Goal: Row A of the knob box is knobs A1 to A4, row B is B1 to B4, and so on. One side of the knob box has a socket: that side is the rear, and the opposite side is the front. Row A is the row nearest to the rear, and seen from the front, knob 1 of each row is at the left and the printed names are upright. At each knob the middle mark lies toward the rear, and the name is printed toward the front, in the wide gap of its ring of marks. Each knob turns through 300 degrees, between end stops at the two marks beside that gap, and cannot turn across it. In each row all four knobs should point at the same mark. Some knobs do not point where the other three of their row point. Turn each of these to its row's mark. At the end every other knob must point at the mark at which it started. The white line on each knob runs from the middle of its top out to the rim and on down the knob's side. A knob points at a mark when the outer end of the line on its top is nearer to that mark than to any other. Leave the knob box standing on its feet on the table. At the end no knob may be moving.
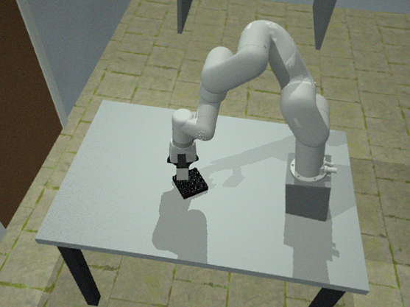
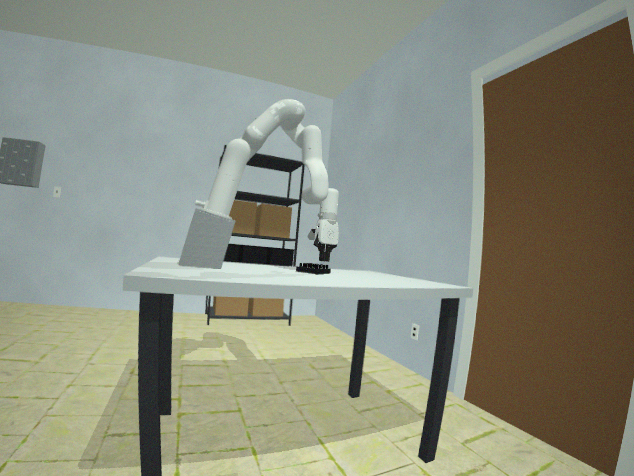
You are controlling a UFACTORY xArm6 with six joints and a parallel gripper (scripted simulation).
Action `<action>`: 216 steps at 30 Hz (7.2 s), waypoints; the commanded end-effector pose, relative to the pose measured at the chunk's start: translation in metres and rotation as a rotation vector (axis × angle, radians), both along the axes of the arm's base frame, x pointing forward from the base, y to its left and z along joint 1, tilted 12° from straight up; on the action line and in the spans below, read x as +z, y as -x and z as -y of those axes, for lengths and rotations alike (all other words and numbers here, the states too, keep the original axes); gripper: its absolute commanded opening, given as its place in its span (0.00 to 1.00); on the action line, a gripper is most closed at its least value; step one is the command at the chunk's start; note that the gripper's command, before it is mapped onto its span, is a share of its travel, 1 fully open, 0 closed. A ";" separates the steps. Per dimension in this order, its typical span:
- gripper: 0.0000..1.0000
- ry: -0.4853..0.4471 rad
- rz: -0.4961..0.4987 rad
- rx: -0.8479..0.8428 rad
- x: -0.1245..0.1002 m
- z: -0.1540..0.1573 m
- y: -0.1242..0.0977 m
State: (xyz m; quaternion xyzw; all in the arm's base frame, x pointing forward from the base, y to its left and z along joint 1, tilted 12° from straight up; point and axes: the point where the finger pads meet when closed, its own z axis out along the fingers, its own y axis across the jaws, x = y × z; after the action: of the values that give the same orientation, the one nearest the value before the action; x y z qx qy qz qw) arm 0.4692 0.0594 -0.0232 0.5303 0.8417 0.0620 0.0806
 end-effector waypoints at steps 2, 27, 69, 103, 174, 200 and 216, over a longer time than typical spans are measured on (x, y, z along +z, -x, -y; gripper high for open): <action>0.19 0.000 0.004 0.000 -0.005 0.000 -0.003; 0.19 0.000 0.004 0.000 -0.010 0.000 -0.004; 0.19 0.000 0.004 0.000 -0.015 0.000 -0.005; 0.19 0.000 0.004 0.000 -0.022 -0.001 -0.006; 0.08 -0.028 0.001 -0.134 -0.022 -0.001 -0.006; 0.08 -0.140 -0.010 -0.671 -0.022 -0.001 -0.006; 0.08 -0.177 -0.013 -0.851 -0.022 -0.001 -0.006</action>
State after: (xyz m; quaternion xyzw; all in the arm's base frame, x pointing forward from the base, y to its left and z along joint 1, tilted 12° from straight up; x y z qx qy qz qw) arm 0.4744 0.0596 -0.0466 0.8228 0.5584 0.0976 0.0400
